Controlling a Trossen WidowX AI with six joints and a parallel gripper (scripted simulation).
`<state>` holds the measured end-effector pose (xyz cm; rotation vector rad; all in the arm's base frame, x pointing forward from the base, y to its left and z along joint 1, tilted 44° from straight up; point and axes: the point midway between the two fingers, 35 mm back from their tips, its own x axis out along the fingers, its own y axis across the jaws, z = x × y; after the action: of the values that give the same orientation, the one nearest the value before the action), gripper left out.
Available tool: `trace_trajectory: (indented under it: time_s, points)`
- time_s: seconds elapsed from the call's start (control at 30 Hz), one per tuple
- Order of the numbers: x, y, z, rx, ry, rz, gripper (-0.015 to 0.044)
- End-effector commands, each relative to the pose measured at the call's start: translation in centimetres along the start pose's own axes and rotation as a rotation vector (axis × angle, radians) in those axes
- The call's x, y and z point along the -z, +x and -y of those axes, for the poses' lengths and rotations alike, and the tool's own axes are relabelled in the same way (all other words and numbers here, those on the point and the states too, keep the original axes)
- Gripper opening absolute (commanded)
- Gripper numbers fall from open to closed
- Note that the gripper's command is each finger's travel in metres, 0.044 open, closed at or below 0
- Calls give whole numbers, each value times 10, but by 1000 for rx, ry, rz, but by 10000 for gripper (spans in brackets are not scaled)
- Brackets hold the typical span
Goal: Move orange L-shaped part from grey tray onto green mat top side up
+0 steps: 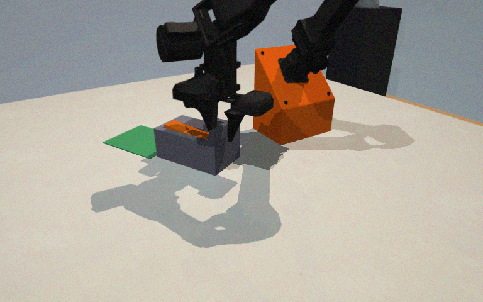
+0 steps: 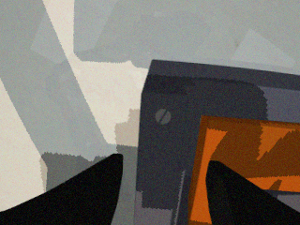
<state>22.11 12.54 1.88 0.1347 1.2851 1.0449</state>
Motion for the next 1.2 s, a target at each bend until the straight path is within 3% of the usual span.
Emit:
trace_trajectory:
  time_s: [0.0, 0.57, 1.17]
  points:
    - [1, 7, 0, -2, 4, -4, 180]
    - [2, 24, -1, -4, 4, -4, 180]
    - [1, 4, -10, -1, 4, -5, 180]
